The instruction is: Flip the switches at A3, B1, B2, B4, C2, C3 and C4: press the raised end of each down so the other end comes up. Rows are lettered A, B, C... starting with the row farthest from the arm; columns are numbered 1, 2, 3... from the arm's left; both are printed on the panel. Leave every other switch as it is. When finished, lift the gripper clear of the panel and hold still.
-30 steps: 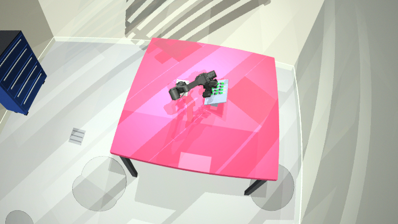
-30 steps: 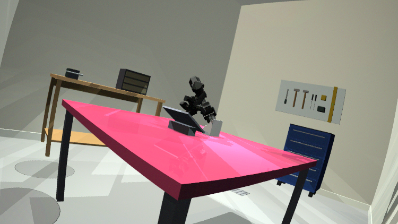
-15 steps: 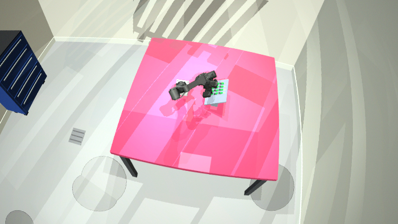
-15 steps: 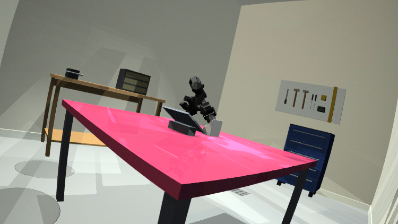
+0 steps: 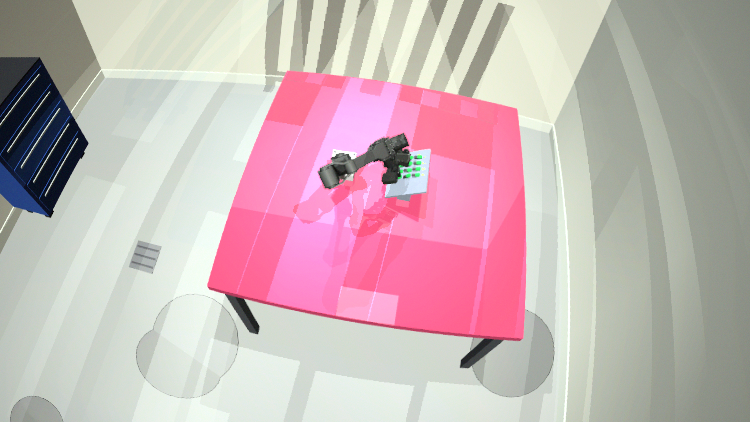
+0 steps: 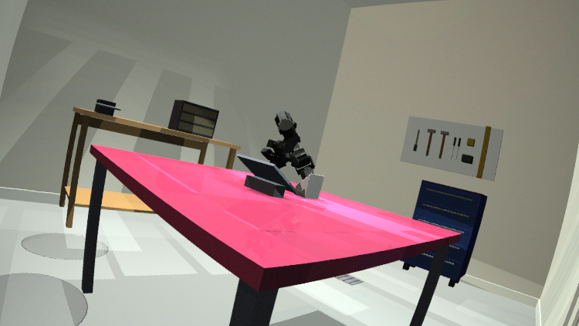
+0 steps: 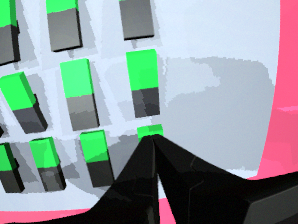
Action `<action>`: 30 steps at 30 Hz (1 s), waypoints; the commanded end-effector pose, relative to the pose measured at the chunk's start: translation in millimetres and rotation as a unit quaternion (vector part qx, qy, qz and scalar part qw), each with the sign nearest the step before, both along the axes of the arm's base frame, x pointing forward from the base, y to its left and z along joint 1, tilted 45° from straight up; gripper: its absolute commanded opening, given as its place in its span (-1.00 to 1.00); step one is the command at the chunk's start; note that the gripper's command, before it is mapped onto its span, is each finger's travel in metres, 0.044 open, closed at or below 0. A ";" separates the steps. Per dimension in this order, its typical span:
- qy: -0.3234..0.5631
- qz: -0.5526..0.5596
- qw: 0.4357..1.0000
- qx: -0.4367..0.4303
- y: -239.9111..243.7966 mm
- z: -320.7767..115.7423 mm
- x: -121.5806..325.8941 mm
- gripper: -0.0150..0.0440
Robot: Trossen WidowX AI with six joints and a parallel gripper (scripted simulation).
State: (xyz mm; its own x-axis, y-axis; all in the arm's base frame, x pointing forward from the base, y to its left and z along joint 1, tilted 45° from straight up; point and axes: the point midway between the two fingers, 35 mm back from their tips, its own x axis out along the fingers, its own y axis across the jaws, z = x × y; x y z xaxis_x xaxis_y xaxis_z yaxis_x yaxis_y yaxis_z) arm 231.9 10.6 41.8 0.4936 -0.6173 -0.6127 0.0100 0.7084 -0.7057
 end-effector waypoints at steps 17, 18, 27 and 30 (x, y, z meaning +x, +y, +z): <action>0.002 0.001 1.000 -0.001 -1.9 -1.9 1.4 -0.49; 0.002 0.001 1.000 -0.001 -2.0 -2.0 1.5 -0.49; -0.004 0.009 1.000 0.001 34.4 31.1 -28.9 -0.49; -0.006 0.010 1.000 0.000 37.6 36.3 -33.0 -0.49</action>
State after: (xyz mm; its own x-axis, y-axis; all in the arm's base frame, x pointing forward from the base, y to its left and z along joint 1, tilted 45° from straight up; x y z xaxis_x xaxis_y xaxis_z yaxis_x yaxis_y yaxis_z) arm 210.4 37.2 63.2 0.5010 -0.6098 -0.6141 -0.0027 0.7085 -0.7057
